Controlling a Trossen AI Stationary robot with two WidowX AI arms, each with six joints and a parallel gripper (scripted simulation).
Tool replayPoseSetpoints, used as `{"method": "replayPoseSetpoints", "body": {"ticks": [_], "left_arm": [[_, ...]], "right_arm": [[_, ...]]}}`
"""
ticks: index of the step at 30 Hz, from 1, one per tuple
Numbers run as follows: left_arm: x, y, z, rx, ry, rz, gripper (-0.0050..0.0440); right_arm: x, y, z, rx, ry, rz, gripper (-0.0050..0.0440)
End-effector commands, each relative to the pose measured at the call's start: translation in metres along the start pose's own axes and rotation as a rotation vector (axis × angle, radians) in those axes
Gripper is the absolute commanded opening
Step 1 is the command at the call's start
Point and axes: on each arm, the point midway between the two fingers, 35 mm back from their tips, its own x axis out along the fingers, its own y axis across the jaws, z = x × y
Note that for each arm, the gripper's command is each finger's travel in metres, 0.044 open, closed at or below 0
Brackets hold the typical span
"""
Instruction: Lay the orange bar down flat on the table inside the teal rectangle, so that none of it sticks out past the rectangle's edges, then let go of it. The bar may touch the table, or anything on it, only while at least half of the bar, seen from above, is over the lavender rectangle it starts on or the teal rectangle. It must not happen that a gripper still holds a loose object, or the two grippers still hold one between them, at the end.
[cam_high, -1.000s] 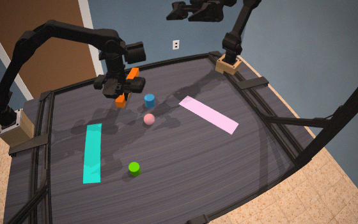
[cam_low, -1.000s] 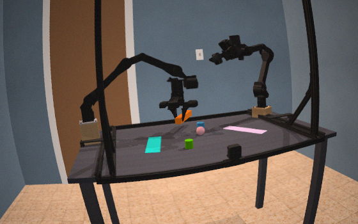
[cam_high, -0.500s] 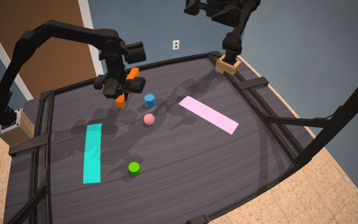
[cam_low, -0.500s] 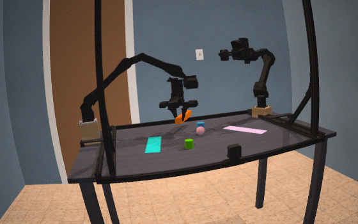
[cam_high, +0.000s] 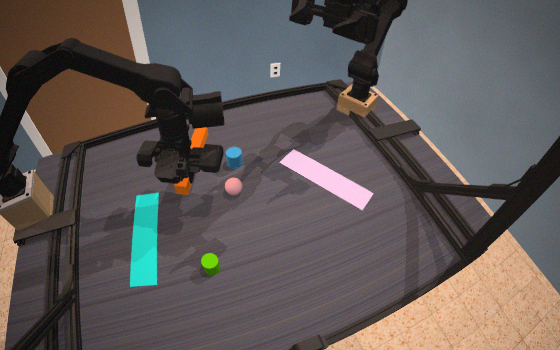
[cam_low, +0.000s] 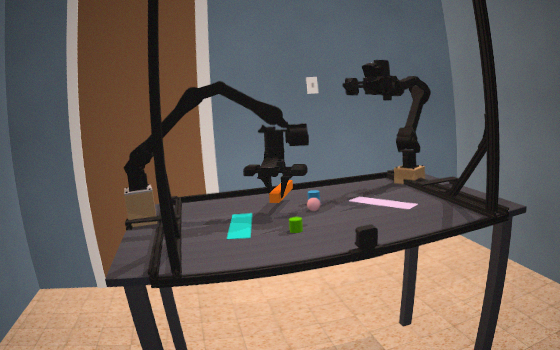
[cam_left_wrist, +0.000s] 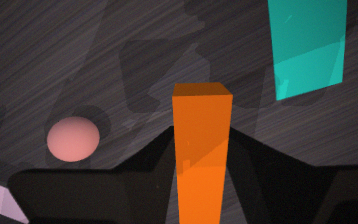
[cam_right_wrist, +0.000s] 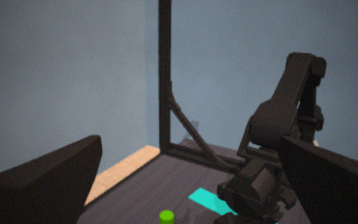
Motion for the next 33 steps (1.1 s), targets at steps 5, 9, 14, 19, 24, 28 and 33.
{"method": "replayPoseSetpoints", "body": {"ticks": [5, 9, 14, 19, 24, 28, 33], "left_arm": [[-0.014, 0.0, 0.051, -0.059, 0.008, 0.031, 0.0], [-0.014, -0.004, 0.071, -0.082, 0.007, 0.031, 0.0], [-0.014, -0.012, 0.104, -0.122, 0.007, 0.031, 0.0], [-0.013, -0.023, 0.134, -0.161, 0.006, 0.032, 0.0], [-0.013, -0.031, 0.152, -0.185, 0.006, 0.032, 0.0], [-0.012, -0.043, 0.174, -0.216, 0.005, 0.032, 0.0], [-0.01, -0.06, 0.2, -0.254, 0.005, 0.032, 0.0]], "right_arm": [[0.0, 0.0, -0.001, -0.003, -0.001, -0.003, 0.044], [0.0, 0.0, -0.001, -0.003, -0.001, -0.003, 0.044], [0.0, 0.0, -0.001, -0.003, -0.001, -0.003, 0.044], [0.0, 0.0, -0.001, -0.003, -0.001, -0.003, 0.044], [0.0, 0.0, -0.001, -0.003, -0.001, -0.003, 0.044], [0.0, 0.0, -0.001, -0.003, -0.001, -0.003, 0.044], [0.0, 0.0, -0.001, -0.003, -0.001, -0.003, 0.044]]}}
